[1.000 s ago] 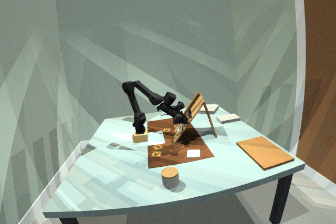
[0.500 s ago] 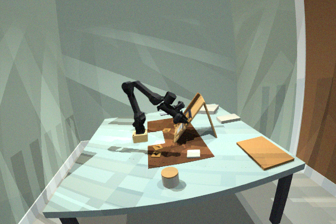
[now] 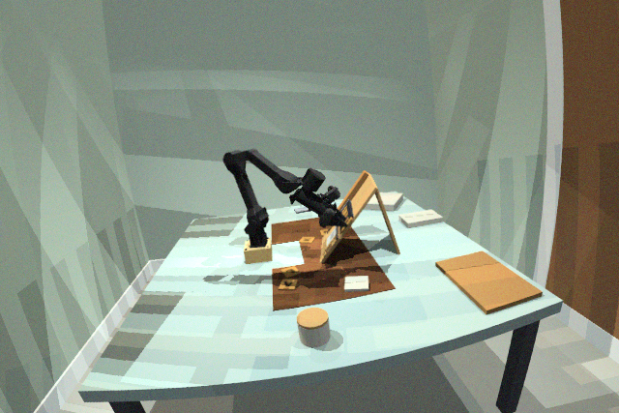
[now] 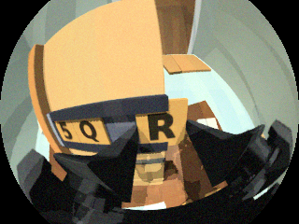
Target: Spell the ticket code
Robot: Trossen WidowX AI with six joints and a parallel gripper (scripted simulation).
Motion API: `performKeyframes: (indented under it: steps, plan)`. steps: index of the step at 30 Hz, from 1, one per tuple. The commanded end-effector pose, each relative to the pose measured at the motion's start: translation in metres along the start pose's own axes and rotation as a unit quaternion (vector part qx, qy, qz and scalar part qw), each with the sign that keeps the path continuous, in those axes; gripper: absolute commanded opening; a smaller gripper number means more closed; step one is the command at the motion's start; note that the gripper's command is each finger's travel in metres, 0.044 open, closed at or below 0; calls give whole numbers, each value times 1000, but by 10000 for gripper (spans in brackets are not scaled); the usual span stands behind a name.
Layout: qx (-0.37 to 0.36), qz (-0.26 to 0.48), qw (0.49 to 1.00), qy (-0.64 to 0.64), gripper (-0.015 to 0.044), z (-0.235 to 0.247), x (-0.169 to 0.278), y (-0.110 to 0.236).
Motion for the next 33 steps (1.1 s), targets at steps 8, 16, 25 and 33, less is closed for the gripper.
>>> performKeyframes:
  steps: [8, 16, 25, 33]
  plan:
    - [1, 0, 1000, -2, 0, 6, -1, 0]
    - [1, 0, 1000, -2, 0, 10, -1, 0]
    - [0, 0, 1000, -2, 0, 12, -1, 0]
    - [0, 0, 1000, -2, 0, 16, -2, 0]
Point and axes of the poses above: the point midway between the two fingers, 35 mm back from their tips, its own y axis back along the fingers, its own z axis across the jaws, x = y × z, the point moved 10 cm from there along y, back along the fingers, and after that the axes turned 6 degrees about y, right-handed, at the moved point
